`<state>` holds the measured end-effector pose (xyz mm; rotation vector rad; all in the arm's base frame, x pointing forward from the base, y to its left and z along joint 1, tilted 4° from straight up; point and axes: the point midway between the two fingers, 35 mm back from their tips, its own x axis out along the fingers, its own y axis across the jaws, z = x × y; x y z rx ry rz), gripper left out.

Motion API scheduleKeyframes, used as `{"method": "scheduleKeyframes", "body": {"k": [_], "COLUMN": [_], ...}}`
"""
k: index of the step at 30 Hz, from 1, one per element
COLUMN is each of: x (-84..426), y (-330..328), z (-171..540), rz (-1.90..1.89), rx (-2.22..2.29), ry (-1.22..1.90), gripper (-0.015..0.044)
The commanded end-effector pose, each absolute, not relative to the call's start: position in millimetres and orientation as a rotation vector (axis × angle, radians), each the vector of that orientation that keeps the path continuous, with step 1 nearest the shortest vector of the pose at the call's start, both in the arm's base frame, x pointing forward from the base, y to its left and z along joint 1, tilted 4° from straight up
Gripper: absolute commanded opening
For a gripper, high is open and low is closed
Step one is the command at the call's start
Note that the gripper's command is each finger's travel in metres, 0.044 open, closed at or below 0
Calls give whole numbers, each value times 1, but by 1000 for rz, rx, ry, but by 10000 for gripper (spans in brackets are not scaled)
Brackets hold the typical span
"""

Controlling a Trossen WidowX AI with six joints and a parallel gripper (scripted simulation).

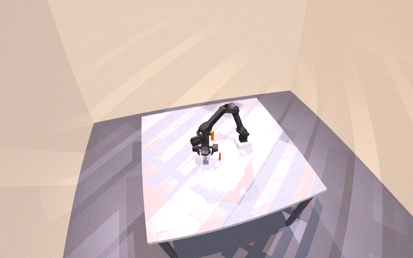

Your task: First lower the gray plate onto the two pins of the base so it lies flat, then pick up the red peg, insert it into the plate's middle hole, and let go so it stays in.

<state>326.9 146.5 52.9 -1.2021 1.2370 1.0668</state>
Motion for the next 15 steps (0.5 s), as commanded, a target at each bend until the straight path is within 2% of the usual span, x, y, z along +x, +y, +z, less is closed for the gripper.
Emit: {"method": "scheduleKeyframes", "body": {"k": [1,15], "x": [326,327], "y": [146,146], "z": [45,23], "rz": [1074,1074], "rx": [-1201,-1201], "ry": [1239,1239], "gripper": [440,440]}}
